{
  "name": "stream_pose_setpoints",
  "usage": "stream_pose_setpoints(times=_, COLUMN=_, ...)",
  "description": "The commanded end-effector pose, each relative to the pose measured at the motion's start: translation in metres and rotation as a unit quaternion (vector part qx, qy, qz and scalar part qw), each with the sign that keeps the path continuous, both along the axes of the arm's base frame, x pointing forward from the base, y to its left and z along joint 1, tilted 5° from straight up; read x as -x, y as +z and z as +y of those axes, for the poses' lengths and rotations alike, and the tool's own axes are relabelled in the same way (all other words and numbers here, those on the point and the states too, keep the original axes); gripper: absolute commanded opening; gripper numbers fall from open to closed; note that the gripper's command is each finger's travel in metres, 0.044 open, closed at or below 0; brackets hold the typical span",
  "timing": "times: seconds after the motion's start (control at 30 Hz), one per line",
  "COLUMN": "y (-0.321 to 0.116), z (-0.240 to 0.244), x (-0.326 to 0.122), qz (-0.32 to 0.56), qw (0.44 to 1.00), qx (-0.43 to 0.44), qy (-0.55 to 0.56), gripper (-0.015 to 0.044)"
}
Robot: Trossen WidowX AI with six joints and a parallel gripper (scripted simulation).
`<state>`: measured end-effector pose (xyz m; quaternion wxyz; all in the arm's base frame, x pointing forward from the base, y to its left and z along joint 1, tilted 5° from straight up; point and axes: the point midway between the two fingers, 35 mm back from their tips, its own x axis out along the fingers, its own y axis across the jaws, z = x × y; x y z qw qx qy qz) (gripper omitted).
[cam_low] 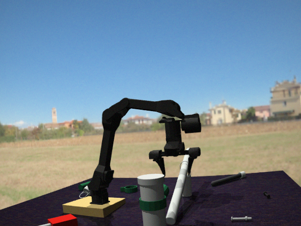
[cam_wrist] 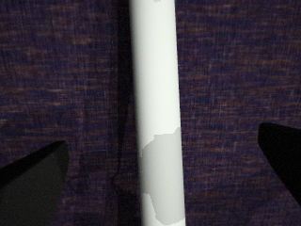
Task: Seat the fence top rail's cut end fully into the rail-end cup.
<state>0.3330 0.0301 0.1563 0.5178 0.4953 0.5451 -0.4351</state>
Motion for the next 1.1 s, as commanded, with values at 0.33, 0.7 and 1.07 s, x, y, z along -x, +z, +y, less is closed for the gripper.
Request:
stream_pose_setpoints(times=0.33, y=-0.036, z=0.003, x=-0.002, qz=0.003, qw=1.000, qx=0.003, qy=-0.016, gripper=0.0440)
stream_pose_setpoints(times=0.7, y=-0.053, z=0.005, x=-0.002, qz=0.003, qw=1.000, qx=0.003, qy=-0.015, gripper=0.0440)
stream_pose_setpoints(times=1.07, y=-0.071, z=0.006, x=-0.004, qz=0.003, qw=1.000, qx=0.003, qy=-0.015, gripper=0.0440)
